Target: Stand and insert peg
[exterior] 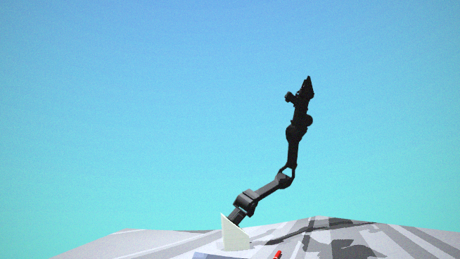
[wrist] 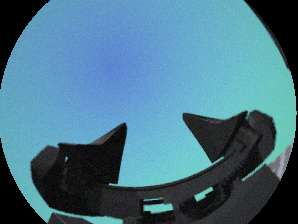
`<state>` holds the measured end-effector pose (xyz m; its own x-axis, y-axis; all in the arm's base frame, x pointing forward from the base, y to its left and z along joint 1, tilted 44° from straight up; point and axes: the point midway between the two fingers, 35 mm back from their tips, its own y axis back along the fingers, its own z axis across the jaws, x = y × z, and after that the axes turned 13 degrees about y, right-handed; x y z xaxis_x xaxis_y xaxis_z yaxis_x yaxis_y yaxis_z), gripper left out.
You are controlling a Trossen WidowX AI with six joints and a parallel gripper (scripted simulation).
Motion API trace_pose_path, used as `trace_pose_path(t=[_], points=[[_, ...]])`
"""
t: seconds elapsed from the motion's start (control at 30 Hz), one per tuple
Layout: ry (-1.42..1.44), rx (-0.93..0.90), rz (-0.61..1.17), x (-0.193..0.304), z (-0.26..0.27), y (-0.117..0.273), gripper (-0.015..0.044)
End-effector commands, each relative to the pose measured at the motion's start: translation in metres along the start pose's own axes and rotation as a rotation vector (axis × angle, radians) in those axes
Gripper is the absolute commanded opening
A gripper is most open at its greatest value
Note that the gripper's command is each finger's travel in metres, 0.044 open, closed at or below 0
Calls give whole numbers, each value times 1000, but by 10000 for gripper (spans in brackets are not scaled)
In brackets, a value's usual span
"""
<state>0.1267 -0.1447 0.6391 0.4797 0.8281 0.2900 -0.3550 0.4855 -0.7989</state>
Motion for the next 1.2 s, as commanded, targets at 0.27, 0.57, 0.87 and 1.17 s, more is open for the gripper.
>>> trace_pose_path(t=[0.27, 0.57, 0.87, 1.17], points=[[182, 344, 63, -8, -113, 3, 440], [296, 590, 181, -2, -191, 26, 440], [404, 810, 344, 6, -261, 64, 440], [482, 1031, 542, 13, -322, 116, 440]])
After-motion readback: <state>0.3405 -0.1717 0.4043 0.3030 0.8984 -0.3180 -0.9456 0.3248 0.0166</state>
